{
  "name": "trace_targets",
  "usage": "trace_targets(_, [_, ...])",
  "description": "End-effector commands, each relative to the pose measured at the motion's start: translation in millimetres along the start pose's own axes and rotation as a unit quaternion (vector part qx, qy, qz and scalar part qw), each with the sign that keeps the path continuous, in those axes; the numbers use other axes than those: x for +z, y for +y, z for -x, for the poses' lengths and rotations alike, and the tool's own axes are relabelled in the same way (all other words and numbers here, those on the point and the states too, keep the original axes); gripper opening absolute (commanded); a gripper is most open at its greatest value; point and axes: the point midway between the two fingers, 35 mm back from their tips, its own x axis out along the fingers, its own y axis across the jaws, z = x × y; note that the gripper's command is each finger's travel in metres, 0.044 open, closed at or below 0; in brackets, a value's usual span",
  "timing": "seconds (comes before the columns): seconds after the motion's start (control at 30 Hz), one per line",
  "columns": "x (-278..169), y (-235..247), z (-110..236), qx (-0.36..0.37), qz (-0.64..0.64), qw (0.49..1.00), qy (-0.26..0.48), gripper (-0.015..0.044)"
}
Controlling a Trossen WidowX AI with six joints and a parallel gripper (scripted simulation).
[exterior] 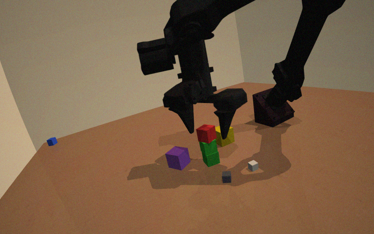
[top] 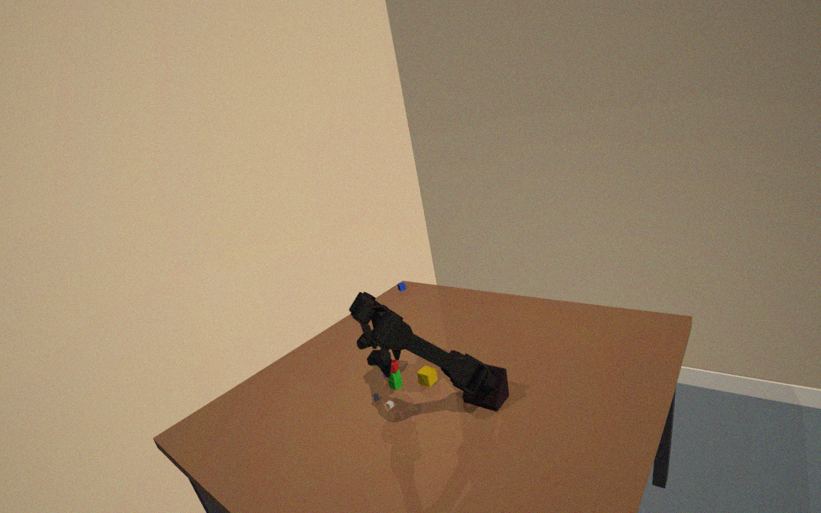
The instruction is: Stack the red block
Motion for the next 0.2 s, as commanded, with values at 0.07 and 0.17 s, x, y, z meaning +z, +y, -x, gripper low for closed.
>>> trace_targets(0.07, [0.0, 0.0, 0.0, 0.0, 0.0, 1.0, 0.0, 0.044])
trace_targets(0.17, [0.0, 0.0, 0.0, 0.0, 0.0, 1.0, 0.0, 0.044])
